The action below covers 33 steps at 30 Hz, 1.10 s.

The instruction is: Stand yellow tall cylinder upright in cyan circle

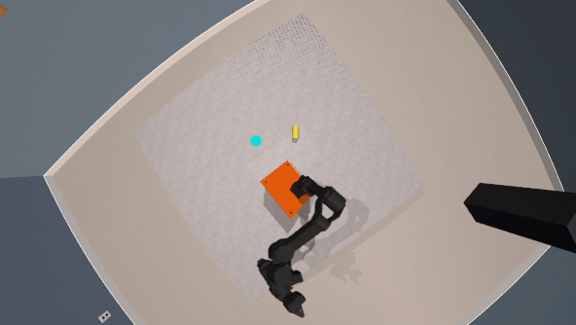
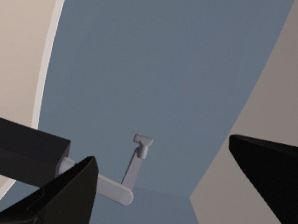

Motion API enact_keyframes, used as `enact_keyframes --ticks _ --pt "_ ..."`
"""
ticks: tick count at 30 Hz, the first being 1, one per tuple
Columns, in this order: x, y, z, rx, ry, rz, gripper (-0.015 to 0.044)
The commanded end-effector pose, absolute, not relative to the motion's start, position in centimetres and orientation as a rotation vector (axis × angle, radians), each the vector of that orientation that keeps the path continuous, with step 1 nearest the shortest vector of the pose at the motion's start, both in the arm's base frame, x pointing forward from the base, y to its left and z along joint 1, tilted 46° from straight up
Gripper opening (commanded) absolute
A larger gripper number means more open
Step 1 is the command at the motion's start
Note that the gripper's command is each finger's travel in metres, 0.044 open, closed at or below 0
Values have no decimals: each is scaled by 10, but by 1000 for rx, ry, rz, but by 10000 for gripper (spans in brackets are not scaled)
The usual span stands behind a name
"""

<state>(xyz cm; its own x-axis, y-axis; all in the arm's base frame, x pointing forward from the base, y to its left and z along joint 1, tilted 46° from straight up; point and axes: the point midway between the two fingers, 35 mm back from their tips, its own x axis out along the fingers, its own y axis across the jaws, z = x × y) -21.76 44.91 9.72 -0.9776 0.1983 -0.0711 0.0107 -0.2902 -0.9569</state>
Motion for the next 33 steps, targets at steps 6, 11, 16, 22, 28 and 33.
enact_keyframes --ticks 6,11,16,22,28,33 --pt "-154 485 98 -486 -1385 2421 309" --pt "-75 510 97 -651 -935 2335 309" --pt "10 515 93 -740 -513 2173 309" --pt "110 495 87 -766 -61 1901 309" --pt "201 447 81 -726 322 1570 309" --pt "265 389 78 -656 586 1263 309"
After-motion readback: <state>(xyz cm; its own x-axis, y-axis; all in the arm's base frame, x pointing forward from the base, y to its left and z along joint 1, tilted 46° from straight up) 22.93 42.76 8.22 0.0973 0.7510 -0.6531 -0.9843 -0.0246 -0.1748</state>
